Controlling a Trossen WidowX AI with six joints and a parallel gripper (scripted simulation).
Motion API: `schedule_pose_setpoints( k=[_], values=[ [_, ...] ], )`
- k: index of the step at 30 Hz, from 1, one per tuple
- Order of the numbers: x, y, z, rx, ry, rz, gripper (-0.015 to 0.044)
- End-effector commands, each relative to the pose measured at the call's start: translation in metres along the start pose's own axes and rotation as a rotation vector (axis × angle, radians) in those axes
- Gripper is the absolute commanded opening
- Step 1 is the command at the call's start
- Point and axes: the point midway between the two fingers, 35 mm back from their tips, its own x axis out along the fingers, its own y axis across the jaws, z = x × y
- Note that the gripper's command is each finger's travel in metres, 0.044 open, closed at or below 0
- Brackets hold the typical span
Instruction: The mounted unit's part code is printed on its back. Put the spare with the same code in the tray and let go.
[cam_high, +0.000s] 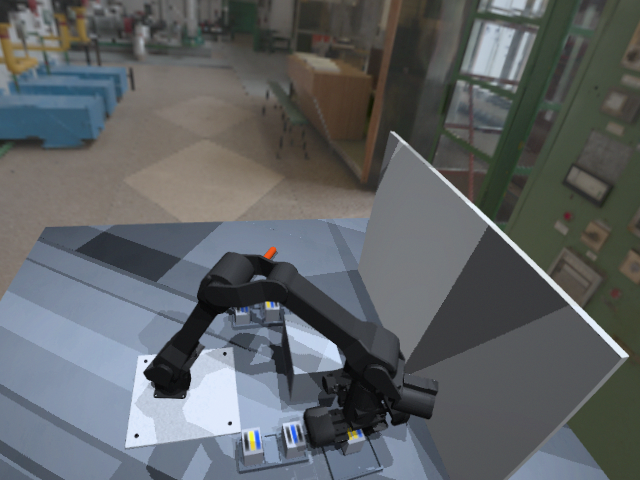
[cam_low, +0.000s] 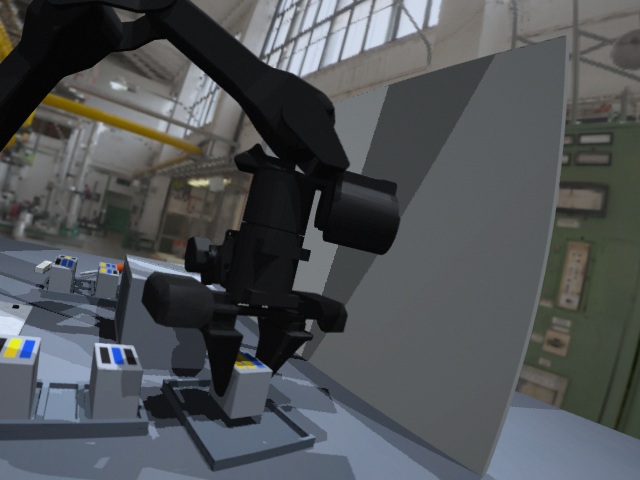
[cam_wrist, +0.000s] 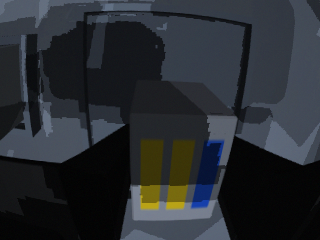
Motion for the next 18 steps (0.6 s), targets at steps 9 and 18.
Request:
schedule_pose_setpoints(
  k=[9,18],
  values=[
    [0.0007,0.0002,0.0001,0.000,0.000,0.000,0.0210],
    [0.0007,0.0002,0.0001,0.000,0.000,0.000,0.0440]
  ],
)
